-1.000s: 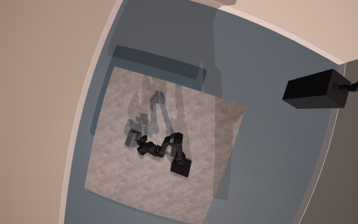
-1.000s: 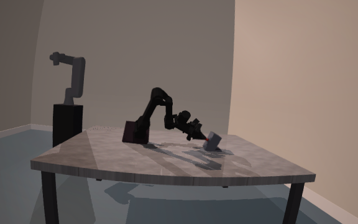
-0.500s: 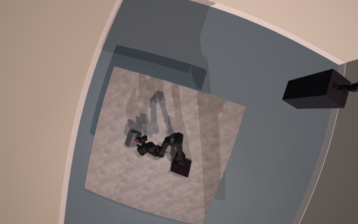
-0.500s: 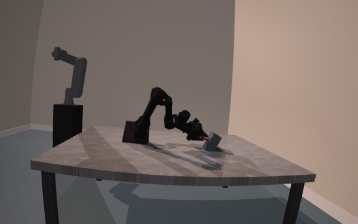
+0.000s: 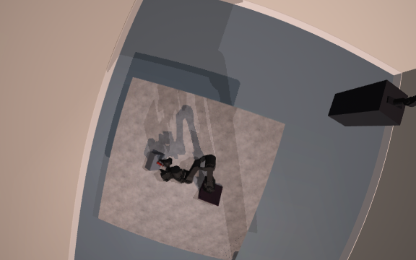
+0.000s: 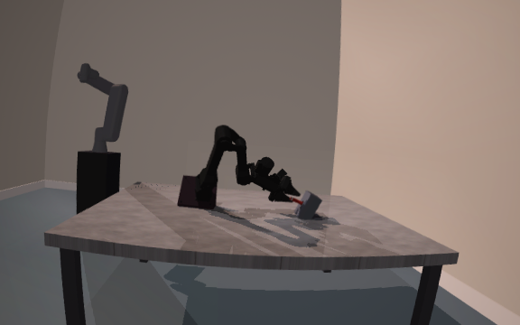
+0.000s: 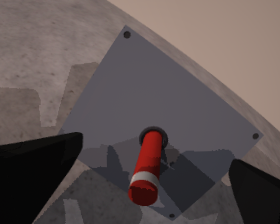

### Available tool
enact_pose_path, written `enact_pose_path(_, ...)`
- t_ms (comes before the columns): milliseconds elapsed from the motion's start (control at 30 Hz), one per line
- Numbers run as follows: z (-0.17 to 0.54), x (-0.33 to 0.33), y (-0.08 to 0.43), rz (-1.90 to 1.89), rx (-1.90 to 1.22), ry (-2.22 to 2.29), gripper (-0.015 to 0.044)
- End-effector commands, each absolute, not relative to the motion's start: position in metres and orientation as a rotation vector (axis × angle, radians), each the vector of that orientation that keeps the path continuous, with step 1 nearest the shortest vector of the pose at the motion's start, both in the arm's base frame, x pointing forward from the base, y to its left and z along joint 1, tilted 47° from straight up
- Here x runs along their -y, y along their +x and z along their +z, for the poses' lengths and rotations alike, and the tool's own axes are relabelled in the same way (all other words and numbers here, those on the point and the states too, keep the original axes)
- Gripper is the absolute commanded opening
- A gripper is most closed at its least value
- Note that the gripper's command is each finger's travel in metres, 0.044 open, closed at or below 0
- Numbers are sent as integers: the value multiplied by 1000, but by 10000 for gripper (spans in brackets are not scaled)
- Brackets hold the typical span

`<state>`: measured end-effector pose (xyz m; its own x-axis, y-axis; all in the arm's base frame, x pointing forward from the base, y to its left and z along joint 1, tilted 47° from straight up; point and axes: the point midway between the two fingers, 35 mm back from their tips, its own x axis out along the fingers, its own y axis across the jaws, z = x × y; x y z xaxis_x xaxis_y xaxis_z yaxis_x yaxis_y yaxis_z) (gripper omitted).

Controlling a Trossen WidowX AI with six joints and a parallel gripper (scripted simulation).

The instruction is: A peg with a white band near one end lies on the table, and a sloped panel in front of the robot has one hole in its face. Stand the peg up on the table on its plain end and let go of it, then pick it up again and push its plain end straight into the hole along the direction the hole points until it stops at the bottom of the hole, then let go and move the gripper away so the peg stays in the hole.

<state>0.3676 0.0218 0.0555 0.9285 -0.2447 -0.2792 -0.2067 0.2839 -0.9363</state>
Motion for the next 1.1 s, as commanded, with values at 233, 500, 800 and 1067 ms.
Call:
enact_pose_path(233, 60, -26, 355, -26, -414, -1290, 440)
enact_pose_path(500, 63, -29, 349, -25, -415, -1291, 440)
enact_pose_path(800, 67, -33, 341, -24, -416, -1291, 440)
enact_pose_path(1067, 70, -35, 335, -24, -416, -1292, 440)
